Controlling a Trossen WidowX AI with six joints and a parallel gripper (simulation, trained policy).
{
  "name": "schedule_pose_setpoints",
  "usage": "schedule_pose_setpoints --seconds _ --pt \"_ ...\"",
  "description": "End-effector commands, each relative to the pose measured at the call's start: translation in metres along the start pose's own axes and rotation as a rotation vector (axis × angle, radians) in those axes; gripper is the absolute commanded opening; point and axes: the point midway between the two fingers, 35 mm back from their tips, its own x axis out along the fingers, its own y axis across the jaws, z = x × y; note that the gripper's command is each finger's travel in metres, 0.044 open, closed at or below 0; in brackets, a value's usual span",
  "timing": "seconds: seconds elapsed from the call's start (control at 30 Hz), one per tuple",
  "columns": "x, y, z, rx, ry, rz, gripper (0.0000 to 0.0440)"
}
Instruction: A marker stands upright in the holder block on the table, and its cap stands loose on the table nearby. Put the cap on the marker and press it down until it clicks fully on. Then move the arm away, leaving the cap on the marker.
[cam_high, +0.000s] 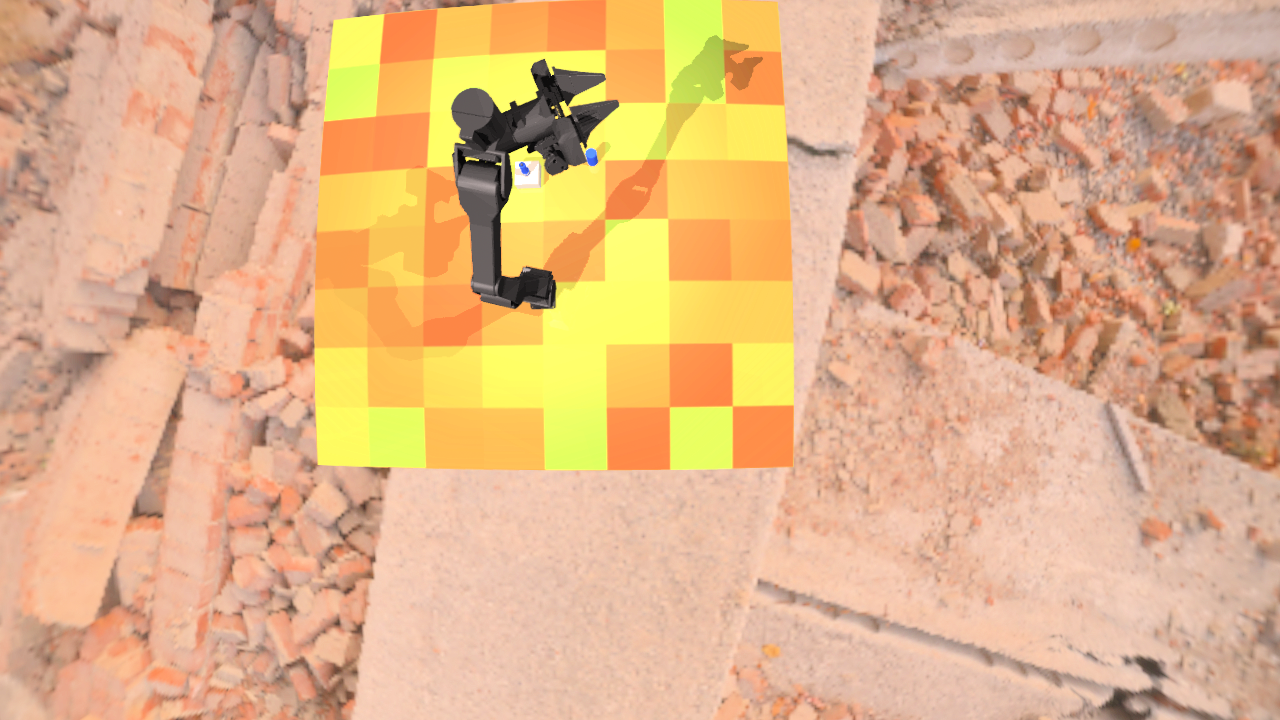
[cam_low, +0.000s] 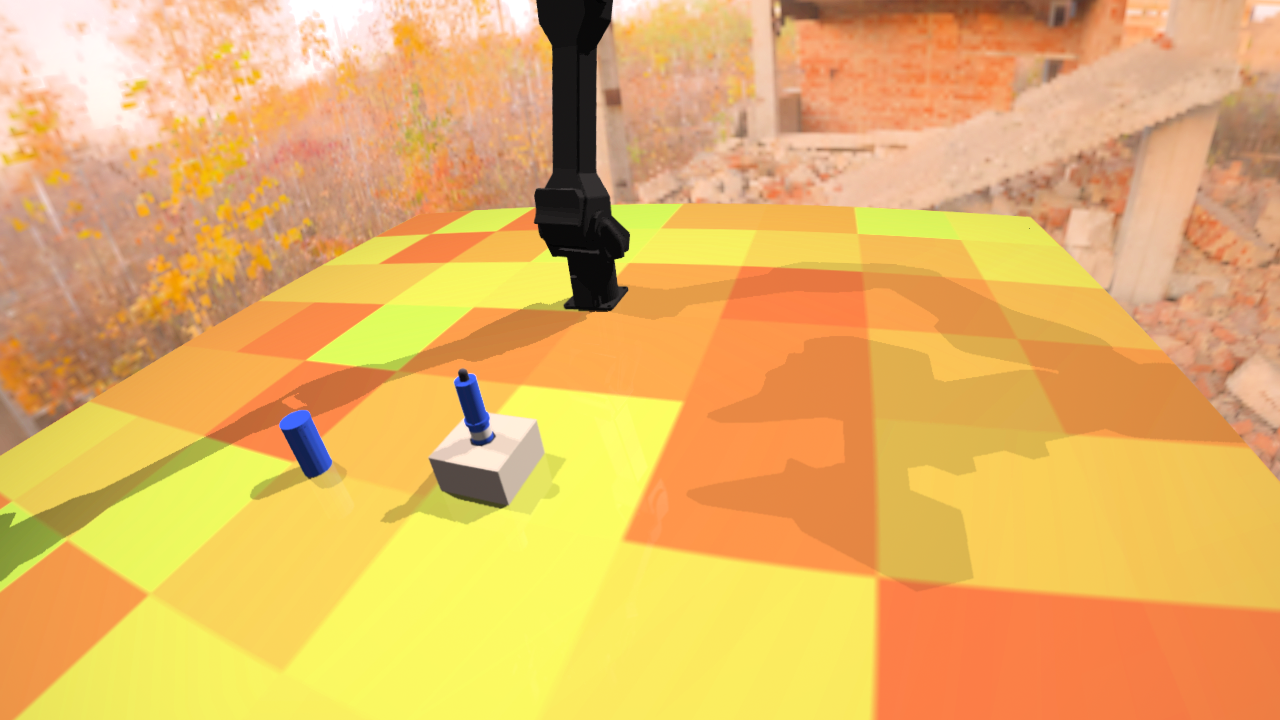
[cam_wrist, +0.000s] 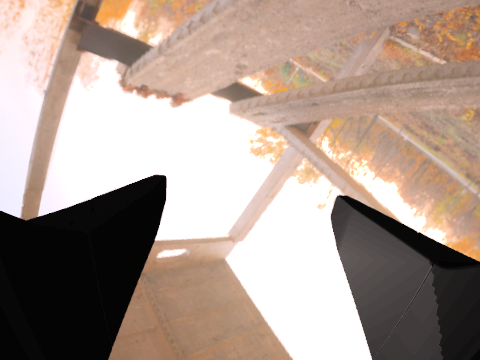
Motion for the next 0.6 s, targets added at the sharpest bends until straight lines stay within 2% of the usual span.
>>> schedule_pose_setpoints --seconds 0.0,0.57 --pt "0.002 -0.015 0.006 -0.015 -0.018 -0.035 0.031" --pt "0.004 -0.07 0.029 -0.056 -0.097 -0.175 0.0314"
